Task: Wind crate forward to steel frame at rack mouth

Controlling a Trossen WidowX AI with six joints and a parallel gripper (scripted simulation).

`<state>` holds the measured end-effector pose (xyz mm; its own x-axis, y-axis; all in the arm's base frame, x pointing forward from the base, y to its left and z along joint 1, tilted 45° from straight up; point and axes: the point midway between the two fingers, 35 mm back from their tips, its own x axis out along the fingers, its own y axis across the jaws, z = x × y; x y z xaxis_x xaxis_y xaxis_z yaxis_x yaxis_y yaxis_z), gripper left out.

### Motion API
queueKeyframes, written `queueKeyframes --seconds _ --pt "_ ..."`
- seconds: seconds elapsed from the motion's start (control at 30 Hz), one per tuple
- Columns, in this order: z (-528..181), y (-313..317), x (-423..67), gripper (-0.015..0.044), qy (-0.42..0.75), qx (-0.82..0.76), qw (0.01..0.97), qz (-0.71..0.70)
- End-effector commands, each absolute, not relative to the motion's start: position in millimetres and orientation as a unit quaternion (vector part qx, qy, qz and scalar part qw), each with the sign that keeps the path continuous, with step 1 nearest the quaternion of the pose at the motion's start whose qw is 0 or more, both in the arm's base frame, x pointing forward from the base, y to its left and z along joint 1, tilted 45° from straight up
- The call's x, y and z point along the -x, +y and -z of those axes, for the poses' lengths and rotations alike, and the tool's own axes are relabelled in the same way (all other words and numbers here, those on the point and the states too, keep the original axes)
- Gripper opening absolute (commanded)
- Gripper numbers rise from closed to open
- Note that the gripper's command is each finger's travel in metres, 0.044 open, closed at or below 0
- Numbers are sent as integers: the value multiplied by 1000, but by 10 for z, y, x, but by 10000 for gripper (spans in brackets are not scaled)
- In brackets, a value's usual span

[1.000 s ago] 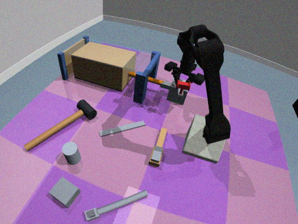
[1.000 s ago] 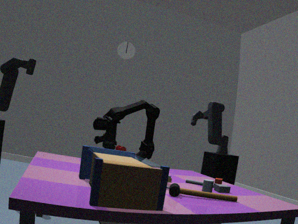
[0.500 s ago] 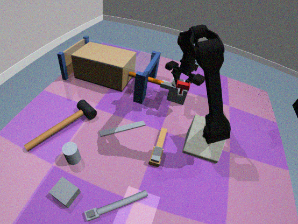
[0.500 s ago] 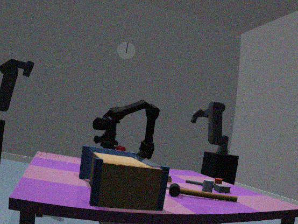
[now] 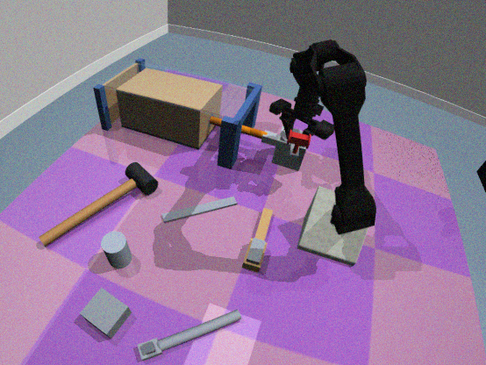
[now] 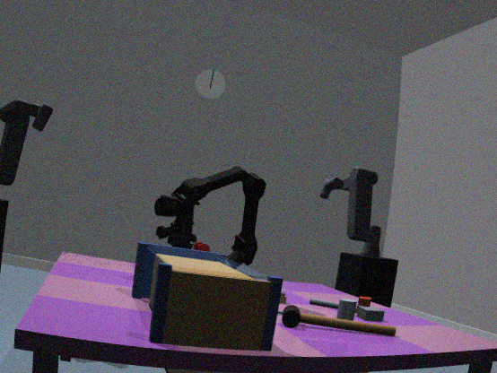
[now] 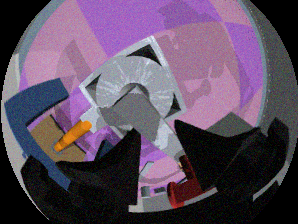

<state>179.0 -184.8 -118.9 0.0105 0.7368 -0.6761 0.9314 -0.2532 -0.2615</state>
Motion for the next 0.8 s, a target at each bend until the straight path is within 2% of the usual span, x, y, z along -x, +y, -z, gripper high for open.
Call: queueKeyframes --seconds 0.0,0.77 --pt "1230 -1833 -1782 0 601 -699 137 363" --pt "1228 -1829 -1810 0 584 -706 110 385"
